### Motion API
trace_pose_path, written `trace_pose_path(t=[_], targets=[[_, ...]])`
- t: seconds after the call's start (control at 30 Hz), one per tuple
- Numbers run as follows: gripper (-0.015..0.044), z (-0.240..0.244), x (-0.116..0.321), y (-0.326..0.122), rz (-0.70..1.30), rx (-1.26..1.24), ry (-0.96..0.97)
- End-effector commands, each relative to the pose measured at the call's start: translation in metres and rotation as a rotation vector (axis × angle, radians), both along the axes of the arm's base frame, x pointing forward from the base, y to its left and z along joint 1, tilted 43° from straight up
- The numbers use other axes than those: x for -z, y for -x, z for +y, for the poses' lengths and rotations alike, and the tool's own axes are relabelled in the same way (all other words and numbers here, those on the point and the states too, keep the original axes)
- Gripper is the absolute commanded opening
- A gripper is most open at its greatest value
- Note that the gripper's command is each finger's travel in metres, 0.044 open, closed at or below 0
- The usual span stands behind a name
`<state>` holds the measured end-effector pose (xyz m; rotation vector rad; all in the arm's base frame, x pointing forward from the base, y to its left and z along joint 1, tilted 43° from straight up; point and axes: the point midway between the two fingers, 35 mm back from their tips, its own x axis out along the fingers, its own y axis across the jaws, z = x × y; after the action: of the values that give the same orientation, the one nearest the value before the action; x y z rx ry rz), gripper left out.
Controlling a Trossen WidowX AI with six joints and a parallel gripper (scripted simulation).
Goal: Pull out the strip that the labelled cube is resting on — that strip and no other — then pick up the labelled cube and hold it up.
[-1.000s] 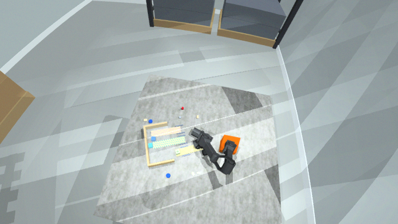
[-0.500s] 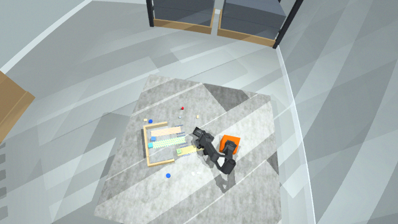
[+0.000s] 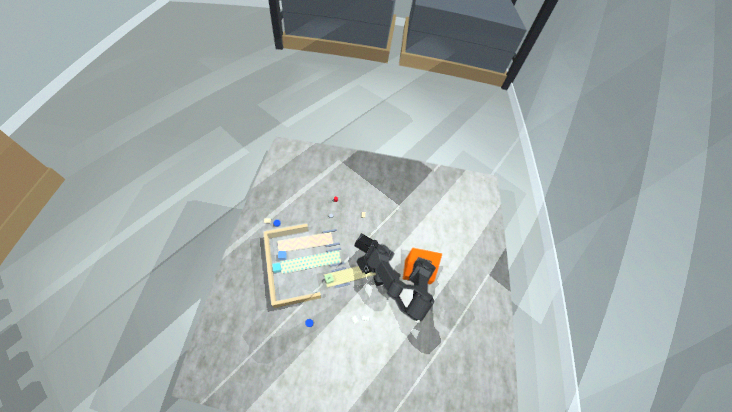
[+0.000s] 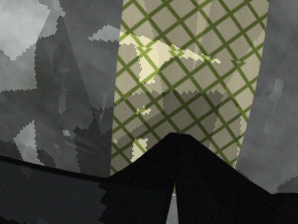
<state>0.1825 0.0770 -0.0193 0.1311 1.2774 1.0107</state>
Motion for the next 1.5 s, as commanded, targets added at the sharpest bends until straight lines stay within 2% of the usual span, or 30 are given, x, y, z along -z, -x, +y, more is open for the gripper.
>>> trace_pose_path(t=[0.0,0.77,0.97,1.17,1.47], targets=[[0.0,0.001,0.003,0.009,0.021,-0.015,0.009],[0.0,0.001,0.003,0.009,0.021,-0.015,0.009],[0.0,-0.027,-0.029,-0.004,0.019,-0.015,0.012],[0.0,-0.029,-0.03,-0.006,0.02,-0.015,0.011],[0.0236,-0.014,-0.042,-0.035,-0.037,-0.075,0.005]])
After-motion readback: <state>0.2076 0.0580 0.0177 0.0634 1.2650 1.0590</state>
